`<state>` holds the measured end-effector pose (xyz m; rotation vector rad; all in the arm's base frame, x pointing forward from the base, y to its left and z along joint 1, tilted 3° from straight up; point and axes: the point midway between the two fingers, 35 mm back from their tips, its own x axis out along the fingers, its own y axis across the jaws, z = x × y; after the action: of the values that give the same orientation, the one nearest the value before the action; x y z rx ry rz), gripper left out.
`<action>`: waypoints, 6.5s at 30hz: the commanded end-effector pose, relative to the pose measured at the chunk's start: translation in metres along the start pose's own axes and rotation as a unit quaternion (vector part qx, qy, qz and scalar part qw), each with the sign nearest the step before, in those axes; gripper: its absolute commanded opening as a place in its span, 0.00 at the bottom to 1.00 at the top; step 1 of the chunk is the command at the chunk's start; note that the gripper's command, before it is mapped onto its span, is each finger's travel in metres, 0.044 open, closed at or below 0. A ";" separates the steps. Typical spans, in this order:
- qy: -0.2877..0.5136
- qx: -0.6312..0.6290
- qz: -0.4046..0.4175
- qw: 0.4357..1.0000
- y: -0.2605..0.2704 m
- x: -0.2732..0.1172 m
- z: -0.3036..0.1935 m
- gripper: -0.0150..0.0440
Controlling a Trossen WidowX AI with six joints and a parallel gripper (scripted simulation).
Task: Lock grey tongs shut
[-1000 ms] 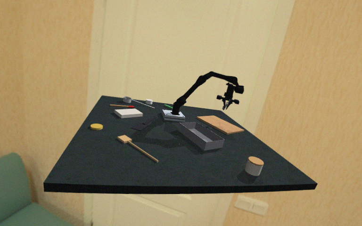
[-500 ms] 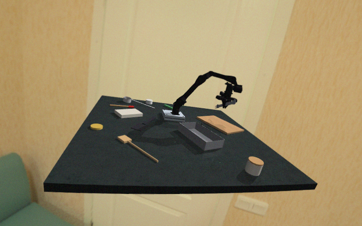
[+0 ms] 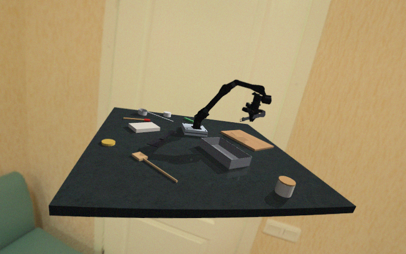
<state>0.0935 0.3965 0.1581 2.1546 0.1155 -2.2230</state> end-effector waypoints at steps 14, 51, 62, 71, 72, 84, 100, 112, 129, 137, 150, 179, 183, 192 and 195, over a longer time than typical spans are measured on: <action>0.223 0.042 0.060 0.972 0.011 0.012 -0.003 0.00; 0.565 0.001 -0.008 0.825 0.000 -0.009 0.033 0.00; 0.565 0.001 -0.008 0.825 0.000 -0.009 0.033 0.00; 0.565 0.001 -0.008 0.825 0.000 -0.009 0.033 0.00; 0.565 0.001 -0.008 0.825 0.000 -0.009 0.033 0.00; 0.549 0.009 0.002 0.836 0.002 -0.007 0.028 0.00; 0.405 0.057 0.041 0.912 0.011 0.004 0.002 0.00; 0.202 0.037 0.058 0.977 0.011 0.012 -0.002 0.00; -0.004 -0.003 -0.008 1.000 0.000 -0.004 0.001 0.00; -0.004 -0.003 -0.008 1.000 0.000 -0.004 0.001 0.00; -0.004 -0.003 -0.008 1.000 -0.004 0.013 0.000 0.00; -0.003 -0.003 -0.008 1.000 -0.007 0.060 -0.001 0.00; -0.003 -0.003 -0.008 1.000 -0.007 0.067 -0.001 0.00; -0.003 -0.004 -0.007 1.000 -0.006 0.082 0.000 0.00; -0.003 -0.004 -0.007 1.000 -0.006 0.086 0.000 0.00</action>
<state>0.0917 0.4039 0.0783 2.1530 0.1402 -2.2257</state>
